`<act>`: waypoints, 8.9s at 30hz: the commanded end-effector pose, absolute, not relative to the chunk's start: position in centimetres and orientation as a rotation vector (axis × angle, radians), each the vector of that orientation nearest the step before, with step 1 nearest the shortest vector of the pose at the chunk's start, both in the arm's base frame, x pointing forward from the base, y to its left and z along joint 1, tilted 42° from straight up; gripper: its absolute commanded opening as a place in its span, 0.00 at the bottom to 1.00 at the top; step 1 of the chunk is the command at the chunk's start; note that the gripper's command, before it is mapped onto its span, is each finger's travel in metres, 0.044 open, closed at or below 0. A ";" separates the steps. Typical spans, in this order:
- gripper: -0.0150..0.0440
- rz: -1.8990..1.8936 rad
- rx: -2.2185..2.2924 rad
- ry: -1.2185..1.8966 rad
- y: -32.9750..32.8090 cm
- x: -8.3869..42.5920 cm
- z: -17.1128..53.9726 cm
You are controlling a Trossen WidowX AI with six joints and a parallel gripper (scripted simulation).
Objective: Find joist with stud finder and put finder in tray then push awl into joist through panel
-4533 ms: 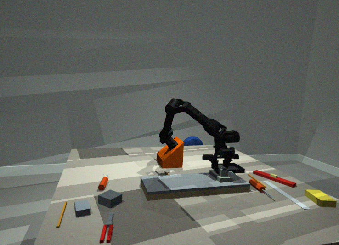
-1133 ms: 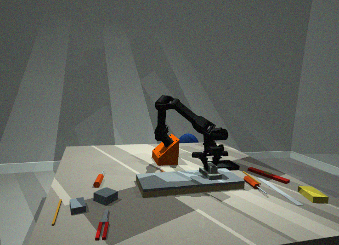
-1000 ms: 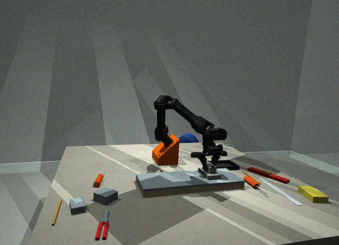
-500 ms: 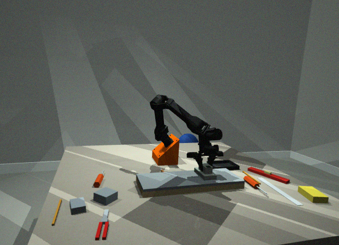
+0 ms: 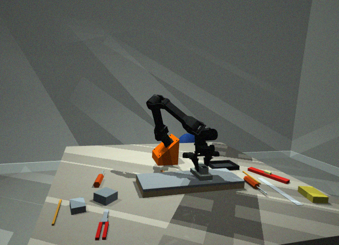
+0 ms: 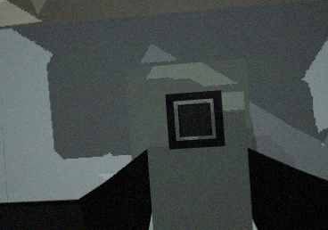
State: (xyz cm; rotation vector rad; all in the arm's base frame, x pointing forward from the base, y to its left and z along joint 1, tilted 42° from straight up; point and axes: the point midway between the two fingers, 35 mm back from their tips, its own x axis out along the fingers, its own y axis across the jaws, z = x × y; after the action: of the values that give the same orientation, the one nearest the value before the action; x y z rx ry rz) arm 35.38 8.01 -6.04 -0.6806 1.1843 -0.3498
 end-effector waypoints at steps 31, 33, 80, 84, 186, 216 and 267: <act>0.25 -0.364 -0.684 1.181 3.6 35.9 -2.3; 0.25 -0.364 -0.684 1.181 3.3 36.0 -2.1; 0.25 -0.367 -0.688 1.180 -2.1 36.6 2.7; 0.25 -0.367 -0.688 1.180 -2.6 36.7 3.1; 0.25 -0.358 -0.694 1.178 -11.5 37.8 11.4; 0.25 -0.326 -0.710 1.188 -4.0 37.4 18.1; 0.25 0.836 -1.410 1.391 27.9 21.6 -10.9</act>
State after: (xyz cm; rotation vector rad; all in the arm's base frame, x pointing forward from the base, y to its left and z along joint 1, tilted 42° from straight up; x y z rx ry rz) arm 24.14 26.60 -9.04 -1.3560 1.3892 0.7565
